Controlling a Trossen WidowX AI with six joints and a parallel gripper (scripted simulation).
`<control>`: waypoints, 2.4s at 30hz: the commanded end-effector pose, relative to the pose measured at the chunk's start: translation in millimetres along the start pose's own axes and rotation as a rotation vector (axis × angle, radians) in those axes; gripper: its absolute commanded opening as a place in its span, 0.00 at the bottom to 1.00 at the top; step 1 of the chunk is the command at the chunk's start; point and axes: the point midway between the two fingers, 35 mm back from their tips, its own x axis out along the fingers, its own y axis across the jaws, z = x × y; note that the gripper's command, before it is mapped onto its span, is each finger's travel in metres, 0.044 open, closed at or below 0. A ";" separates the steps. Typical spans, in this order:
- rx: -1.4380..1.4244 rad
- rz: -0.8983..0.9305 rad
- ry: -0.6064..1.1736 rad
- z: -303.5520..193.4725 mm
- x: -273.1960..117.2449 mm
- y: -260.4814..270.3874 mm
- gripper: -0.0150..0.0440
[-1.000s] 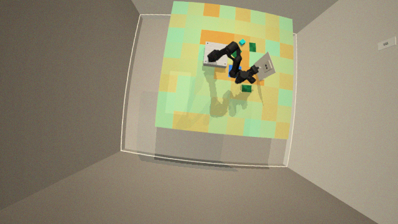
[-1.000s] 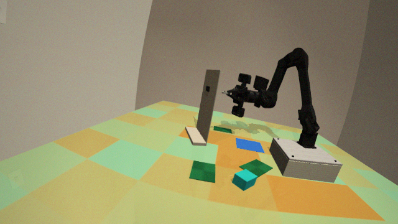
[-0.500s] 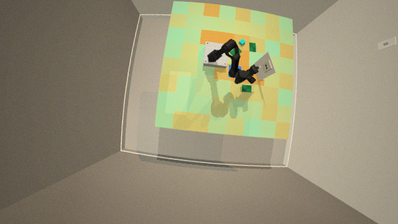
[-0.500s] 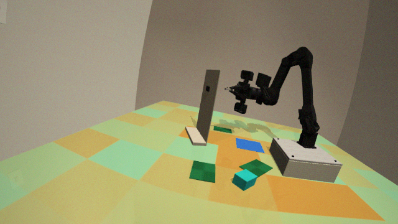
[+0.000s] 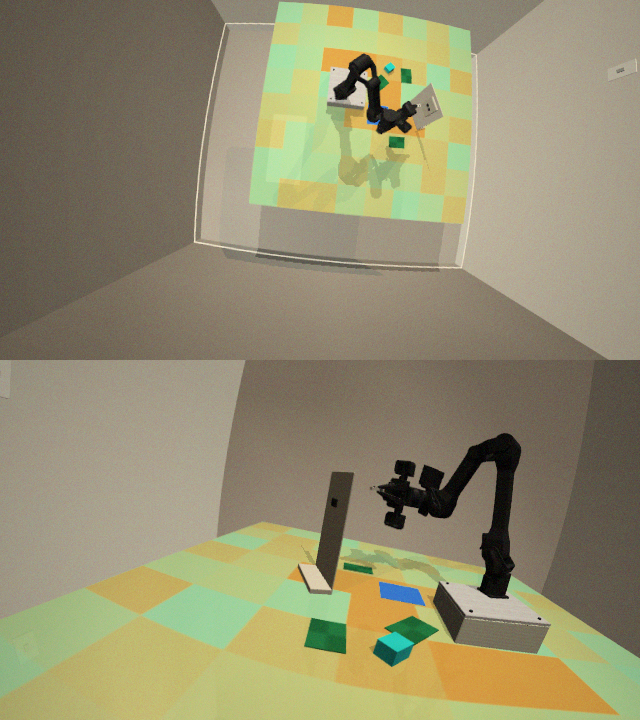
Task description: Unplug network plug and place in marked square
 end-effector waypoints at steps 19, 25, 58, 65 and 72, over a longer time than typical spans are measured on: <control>0.030 -0.070 -0.178 17.7 -1.1 -17.0 0.25; 0.036 -0.123 -0.229 20.1 -2.5 -28.5 0.25; 0.051 -0.619 -0.291 -20.5 -30.3 -109.3 0.25; 0.051 -0.745 -0.238 -41.8 -40.9 -124.3 0.25; 0.050 -0.868 -0.158 -67.0 -52.9 -136.4 0.25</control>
